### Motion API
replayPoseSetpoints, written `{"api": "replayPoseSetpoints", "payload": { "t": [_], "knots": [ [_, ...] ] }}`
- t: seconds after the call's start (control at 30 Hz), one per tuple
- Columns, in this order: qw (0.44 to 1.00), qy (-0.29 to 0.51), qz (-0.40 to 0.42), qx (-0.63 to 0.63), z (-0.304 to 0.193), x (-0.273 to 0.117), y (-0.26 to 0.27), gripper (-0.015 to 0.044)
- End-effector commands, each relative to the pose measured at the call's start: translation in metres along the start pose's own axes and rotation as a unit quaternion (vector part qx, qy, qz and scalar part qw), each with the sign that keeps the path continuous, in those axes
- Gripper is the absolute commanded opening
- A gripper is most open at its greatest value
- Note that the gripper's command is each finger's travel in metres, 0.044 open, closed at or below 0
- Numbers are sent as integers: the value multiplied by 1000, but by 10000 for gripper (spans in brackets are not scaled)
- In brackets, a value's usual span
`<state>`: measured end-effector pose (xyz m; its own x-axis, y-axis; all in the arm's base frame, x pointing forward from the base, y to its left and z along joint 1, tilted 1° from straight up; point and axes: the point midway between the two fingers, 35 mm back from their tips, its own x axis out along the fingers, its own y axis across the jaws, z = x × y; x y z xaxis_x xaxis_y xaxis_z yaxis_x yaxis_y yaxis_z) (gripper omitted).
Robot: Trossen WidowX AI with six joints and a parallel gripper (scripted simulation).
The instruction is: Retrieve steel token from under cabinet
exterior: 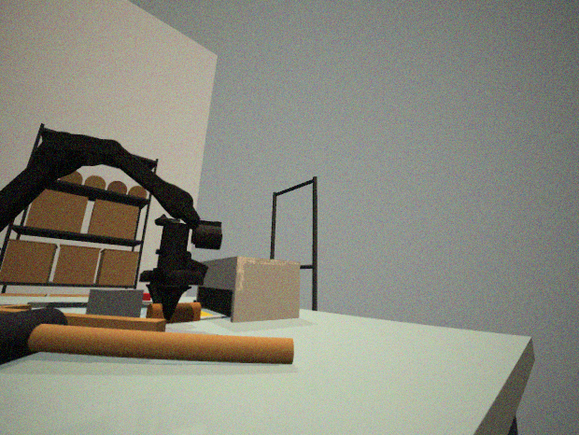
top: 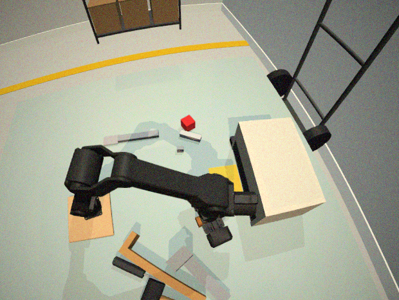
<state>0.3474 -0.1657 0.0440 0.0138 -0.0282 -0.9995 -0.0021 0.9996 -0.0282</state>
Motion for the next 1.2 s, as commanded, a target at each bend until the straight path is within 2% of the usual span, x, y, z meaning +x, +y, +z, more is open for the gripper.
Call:
{"api": "replayPoseSetpoints", "payload": {
  "t": [0.0, 1.17],
  "knots": [
    [1000, -3, -1, 2, 6, -1, 0, 0],
    [1000, -4, -1, 2, 35, 0, 5, 0]
  ]
}}
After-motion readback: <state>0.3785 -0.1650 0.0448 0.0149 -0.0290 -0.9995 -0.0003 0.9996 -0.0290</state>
